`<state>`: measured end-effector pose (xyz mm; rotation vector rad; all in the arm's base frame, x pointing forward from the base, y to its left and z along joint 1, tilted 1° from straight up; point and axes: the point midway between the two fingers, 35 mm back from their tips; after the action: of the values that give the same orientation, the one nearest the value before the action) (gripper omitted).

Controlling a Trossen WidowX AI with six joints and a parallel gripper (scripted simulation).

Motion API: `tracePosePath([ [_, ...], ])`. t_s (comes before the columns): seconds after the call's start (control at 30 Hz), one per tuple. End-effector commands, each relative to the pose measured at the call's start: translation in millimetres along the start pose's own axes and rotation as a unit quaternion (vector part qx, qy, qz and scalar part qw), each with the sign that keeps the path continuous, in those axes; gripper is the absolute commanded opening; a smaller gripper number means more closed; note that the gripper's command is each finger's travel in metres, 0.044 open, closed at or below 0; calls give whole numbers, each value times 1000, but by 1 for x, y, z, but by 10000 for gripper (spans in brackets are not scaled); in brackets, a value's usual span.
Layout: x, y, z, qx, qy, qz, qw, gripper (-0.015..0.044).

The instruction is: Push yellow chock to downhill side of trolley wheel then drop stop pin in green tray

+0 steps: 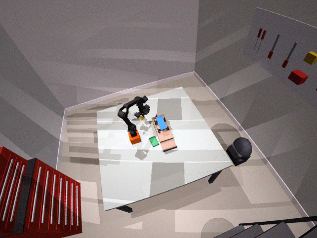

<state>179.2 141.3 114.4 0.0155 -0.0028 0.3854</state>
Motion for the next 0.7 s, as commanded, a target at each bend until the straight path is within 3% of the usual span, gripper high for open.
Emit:
tracePosePath([
  [0.0, 0, -1, 0, -3, 1, -55, 998, 0],
  [0.4, 0, -1, 0, -4, 1, -251, 968, 0],
  [0.67, 0, -3, 0, -4, 1, -261, 965, 0],
])
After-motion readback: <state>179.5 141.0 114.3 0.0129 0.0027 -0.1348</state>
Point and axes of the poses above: the point midway between the two fingers, 35 mm back from their tips, its own z axis back along the fingers, its own x axis across the jaws, y = z × x, and after that the axes turned 4 degrees about -z, right-handed
